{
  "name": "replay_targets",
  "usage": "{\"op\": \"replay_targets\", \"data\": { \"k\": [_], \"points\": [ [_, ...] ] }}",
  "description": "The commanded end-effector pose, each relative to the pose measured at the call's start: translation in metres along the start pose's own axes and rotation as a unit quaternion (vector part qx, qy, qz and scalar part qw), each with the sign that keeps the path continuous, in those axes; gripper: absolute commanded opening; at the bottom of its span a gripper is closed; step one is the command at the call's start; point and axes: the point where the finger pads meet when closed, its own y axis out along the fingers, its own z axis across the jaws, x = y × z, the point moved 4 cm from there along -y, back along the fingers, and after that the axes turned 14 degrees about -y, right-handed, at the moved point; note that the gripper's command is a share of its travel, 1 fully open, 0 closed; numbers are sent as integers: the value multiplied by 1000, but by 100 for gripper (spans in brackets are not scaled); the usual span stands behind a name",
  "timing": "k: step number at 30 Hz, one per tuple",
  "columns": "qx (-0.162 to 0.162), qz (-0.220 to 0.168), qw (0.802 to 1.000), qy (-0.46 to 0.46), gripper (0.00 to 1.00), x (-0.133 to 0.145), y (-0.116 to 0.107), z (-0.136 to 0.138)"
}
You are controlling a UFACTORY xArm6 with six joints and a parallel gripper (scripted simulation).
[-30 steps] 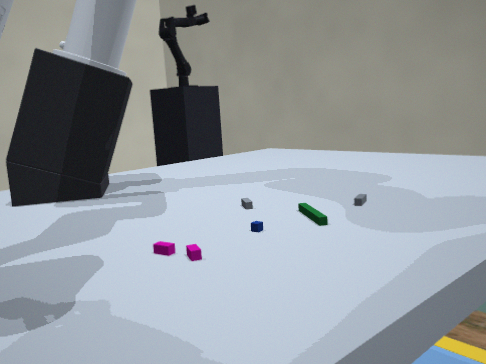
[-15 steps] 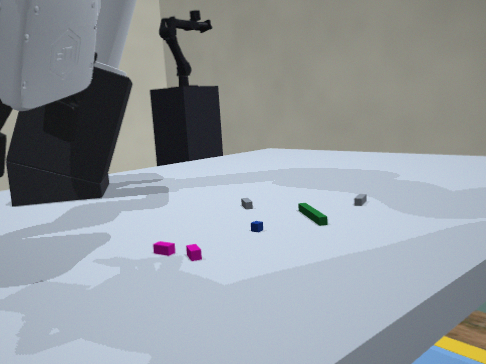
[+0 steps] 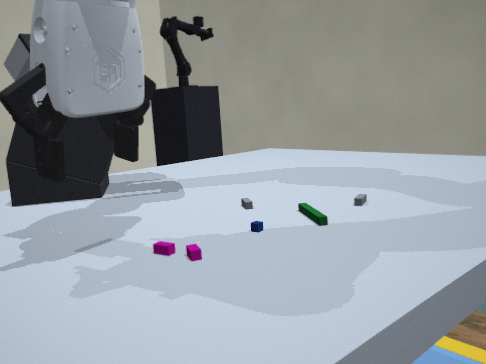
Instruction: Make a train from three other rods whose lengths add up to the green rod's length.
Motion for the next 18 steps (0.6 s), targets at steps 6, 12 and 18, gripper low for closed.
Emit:
{"op": "replay_targets", "data": {
  "k": [6, 12, 18],
  "points": [
    [-19, -45, 998, 40, 100, 6, 6, 17],
    [-32, -74, 994, 80, 100, 8, 13, 33],
    [-38, -90, 990, 98, 100, 10, 17, 41]
  ]
}}
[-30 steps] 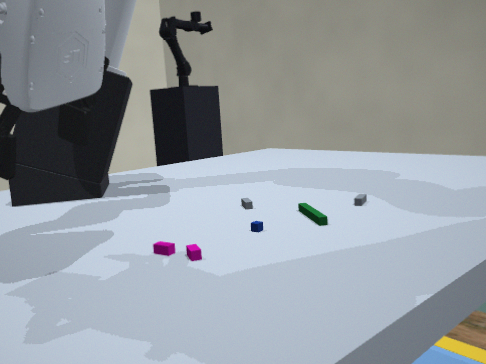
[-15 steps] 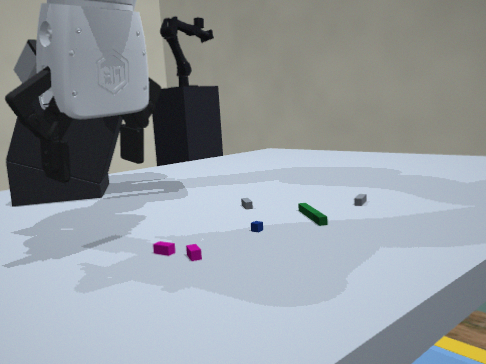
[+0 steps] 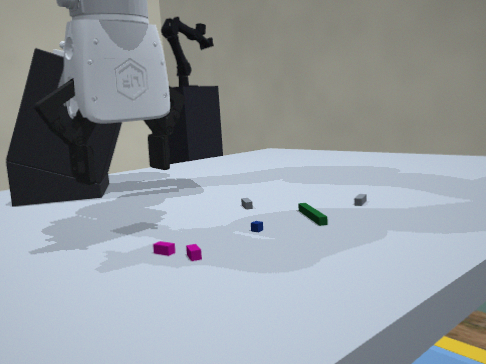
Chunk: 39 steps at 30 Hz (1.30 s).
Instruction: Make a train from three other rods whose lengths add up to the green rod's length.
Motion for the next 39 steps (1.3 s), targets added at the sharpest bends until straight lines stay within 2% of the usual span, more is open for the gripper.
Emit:
{"op": "replay_targets", "data": {
  "k": [1, 8, 39],
  "points": [
    [-6, -13, 1000, 5, 100, 0, 0, 2],
    [-13, -26, 999, 24, 100, -1, 4, 11],
    [-14, -27, 999, 25, 100, -1, 4, 11]
  ]
}}
